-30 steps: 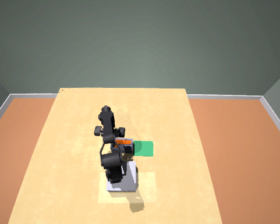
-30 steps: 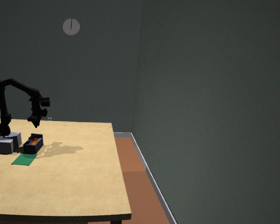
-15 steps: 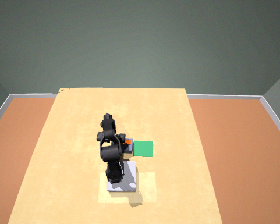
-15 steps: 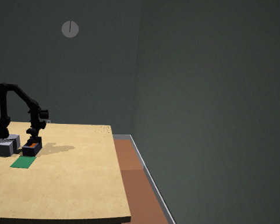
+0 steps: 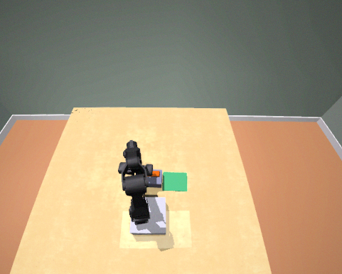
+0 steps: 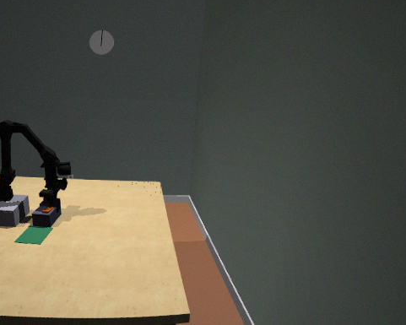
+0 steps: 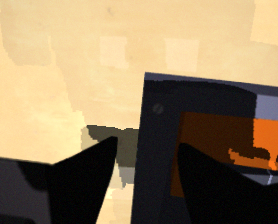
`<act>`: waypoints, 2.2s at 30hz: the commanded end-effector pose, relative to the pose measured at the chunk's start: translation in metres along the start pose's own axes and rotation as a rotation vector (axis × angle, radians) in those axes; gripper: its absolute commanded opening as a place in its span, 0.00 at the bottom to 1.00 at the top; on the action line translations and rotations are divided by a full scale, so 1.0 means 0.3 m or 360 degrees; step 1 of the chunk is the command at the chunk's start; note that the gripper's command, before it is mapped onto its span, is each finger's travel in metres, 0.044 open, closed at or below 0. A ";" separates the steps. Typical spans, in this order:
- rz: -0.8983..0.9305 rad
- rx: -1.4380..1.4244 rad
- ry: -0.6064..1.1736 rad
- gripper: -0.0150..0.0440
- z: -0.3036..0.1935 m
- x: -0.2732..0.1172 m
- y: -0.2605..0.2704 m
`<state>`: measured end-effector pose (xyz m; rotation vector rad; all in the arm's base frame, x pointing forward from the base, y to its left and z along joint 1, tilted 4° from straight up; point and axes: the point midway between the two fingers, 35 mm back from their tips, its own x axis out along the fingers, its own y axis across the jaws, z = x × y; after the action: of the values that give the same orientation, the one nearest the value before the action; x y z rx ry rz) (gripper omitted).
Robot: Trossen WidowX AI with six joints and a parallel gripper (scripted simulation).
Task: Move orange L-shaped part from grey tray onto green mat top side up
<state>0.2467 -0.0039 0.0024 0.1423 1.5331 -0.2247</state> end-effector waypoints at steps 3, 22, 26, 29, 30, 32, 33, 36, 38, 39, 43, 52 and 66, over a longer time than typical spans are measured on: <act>-0.0022 -0.0002 0.0009 0.56 -0.005 0.044 -0.011; -0.0012 0.0004 0.0008 0.56 -0.005 0.069 -0.009; -0.0015 0.0002 0.0008 0.56 -0.006 0.054 0.006; -0.0019 -0.0001 0.0009 0.56 -0.007 0.034 0.025; -0.0020 -0.0002 0.0009 0.56 -0.007 0.031 0.028; -0.0020 -0.0002 0.0009 0.56 -0.007 0.029 0.029; -0.0020 -0.0002 0.0009 0.56 -0.005 0.019 0.028; -0.0020 -0.0002 0.0008 0.56 0.008 -0.062 0.023; -0.0020 -0.0002 0.0008 0.56 0.012 -0.150 0.014; -0.0020 -0.0002 0.0008 0.56 0.009 -0.203 0.007; -0.0020 -0.0002 0.0008 0.56 -0.004 -0.295 -0.007; -0.0010 0.0005 -0.0001 0.56 0.001 -0.283 -0.001; -0.0010 0.0005 -0.0001 0.56 0.001 -0.283 -0.001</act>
<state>0.2446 0.0003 0.0871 0.1400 1.5355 -0.2323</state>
